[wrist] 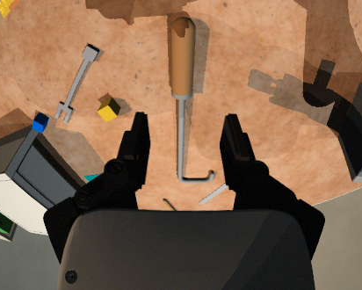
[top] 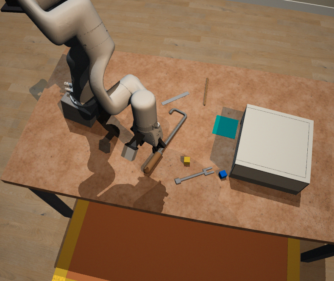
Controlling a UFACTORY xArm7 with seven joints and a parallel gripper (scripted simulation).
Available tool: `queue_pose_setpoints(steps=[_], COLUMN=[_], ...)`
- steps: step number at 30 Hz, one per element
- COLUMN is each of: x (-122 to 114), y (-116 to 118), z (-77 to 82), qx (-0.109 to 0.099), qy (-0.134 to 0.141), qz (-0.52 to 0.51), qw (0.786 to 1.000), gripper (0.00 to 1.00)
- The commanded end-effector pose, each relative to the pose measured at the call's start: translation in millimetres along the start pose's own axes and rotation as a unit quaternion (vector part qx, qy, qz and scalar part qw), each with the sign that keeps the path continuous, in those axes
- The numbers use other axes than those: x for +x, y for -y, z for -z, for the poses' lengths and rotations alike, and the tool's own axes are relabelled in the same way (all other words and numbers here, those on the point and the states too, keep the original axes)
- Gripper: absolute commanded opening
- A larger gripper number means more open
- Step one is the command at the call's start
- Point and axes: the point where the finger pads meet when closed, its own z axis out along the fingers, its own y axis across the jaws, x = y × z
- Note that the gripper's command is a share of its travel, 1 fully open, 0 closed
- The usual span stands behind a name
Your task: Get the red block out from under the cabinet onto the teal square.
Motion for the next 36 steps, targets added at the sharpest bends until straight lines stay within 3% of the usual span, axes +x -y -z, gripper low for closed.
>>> queue_pose_setpoints(steps=[1,28,36], x=[0,0,0], y=[1,1,1], z=[1.0,0.7,-12.0], qx=[0.002,0.002,0.002], qy=[0.000,0.000,0.000], qz=[0.000,0.000,0.000], qw=[1.000,1.000,1.000], gripper=[0.58,0.58,0.58])
